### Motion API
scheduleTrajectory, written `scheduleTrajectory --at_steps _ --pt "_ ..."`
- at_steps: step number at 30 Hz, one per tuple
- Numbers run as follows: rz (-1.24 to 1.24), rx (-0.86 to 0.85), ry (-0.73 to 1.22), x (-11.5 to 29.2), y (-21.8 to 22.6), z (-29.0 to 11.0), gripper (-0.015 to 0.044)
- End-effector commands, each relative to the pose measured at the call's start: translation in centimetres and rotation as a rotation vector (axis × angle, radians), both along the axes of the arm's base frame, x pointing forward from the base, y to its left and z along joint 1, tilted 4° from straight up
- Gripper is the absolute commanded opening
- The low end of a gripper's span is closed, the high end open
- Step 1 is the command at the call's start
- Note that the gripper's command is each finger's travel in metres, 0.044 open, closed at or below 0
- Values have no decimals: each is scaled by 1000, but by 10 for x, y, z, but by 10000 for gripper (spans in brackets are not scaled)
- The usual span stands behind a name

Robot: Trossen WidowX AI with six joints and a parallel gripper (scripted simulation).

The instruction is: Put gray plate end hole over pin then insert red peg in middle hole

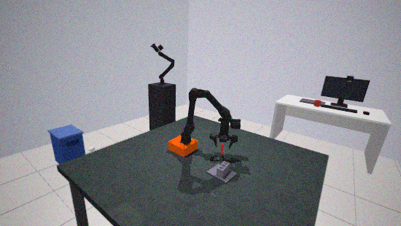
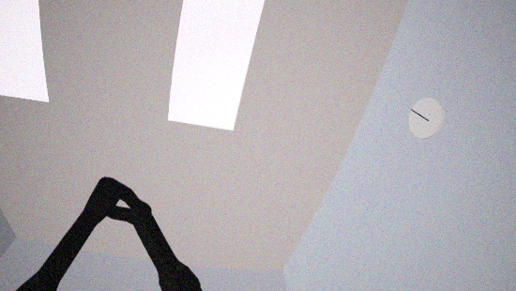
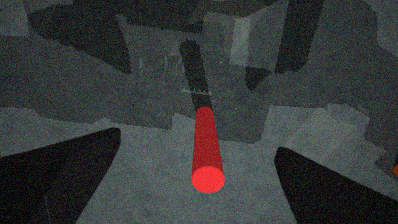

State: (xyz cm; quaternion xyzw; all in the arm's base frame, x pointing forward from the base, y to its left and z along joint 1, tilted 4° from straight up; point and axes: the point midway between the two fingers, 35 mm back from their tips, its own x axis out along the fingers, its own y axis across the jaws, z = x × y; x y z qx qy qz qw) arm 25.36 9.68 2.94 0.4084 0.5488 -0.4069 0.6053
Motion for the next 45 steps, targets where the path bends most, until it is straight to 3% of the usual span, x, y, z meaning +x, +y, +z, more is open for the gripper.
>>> scheduleTrajectory --at_steps 1,4,19,26,45 --pt "4 -5 7 -2 -2 -8 440" --pt "4 -5 7 -3 -2 -10 440" --pt "4 -5 7 -3 -2 -10 46" --pt "4 -5 7 -3 -2 -10 0" --pt "4 -4 6 0 3 33 0"
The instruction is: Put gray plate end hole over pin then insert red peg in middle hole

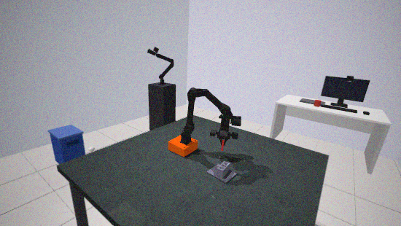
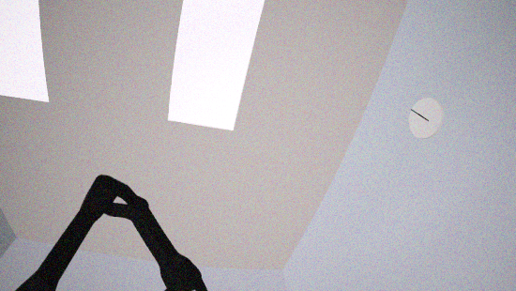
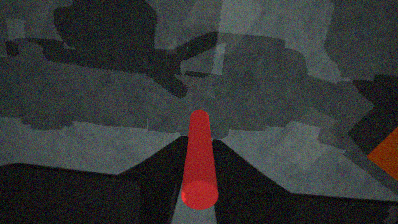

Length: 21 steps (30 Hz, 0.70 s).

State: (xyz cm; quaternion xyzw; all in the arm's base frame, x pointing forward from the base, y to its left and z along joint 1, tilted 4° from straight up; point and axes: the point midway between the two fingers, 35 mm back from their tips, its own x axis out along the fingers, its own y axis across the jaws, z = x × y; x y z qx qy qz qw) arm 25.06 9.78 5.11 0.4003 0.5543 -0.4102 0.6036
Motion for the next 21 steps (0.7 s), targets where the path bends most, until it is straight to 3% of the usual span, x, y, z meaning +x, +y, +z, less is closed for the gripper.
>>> scheduleTrajectory --at_steps 1,13,21 --pt "-4 3 -11 3 2 14 0" --pt "-4 4 -11 0 4 52 0" --pt "0 1 -1 12 -8 43 0"
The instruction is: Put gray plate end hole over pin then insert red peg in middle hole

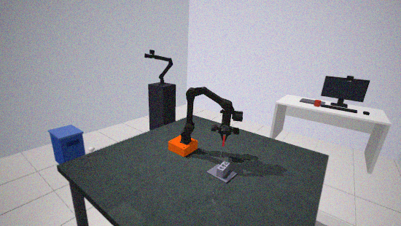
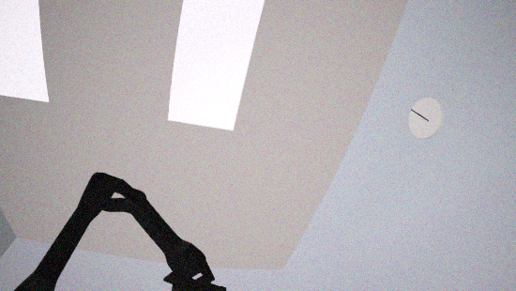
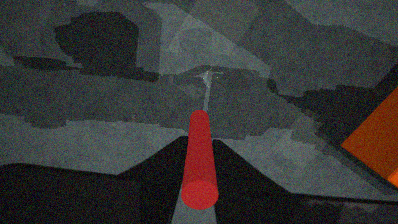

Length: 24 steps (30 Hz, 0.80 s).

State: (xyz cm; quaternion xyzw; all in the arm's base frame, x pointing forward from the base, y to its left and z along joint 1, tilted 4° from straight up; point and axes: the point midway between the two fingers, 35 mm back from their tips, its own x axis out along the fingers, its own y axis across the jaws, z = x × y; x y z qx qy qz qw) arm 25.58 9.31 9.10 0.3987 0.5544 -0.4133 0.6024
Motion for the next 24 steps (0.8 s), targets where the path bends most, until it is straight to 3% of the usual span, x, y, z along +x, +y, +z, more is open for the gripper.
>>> scheduleTrajectory --at_steps 1,24 --pt "2 5 -6 9 -5 3 0" --pt "13 18 -12 43 -52 12 0"
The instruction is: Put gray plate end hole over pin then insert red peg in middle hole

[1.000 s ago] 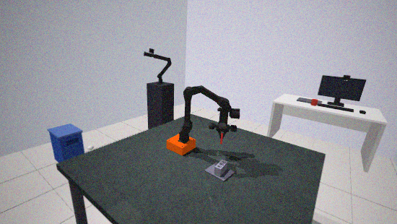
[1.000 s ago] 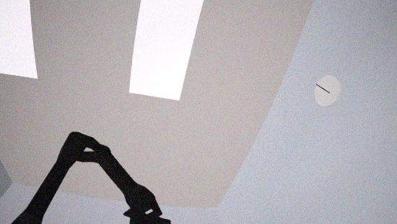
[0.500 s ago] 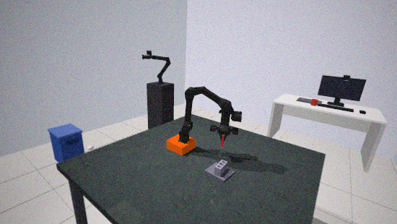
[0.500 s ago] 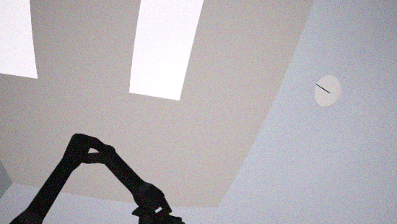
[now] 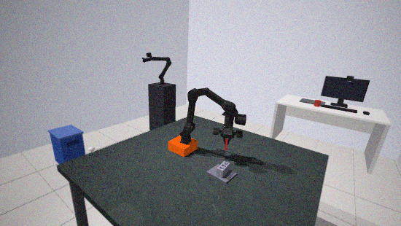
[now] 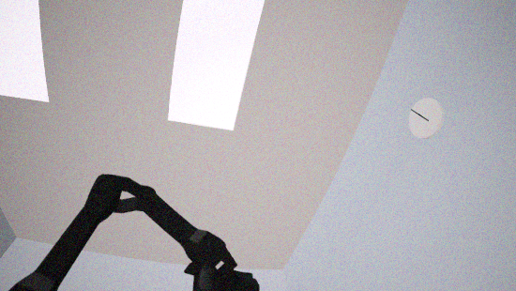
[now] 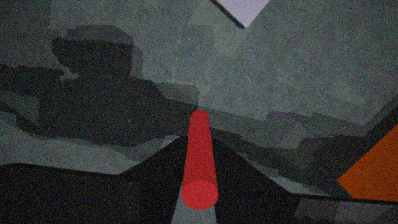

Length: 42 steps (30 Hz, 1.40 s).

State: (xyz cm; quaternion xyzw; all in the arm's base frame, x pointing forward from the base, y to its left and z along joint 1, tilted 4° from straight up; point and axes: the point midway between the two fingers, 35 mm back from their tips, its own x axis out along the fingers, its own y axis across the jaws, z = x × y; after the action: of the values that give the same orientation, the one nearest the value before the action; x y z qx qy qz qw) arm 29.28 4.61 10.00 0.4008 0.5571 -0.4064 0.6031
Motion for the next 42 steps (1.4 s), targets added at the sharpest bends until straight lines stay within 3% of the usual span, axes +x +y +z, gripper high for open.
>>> scheduleTrajectory --at_steps 1,42 --pt "4 6 -8 8 -7 4 0" --pt "-8 -17 -20 51 -123 12 0"
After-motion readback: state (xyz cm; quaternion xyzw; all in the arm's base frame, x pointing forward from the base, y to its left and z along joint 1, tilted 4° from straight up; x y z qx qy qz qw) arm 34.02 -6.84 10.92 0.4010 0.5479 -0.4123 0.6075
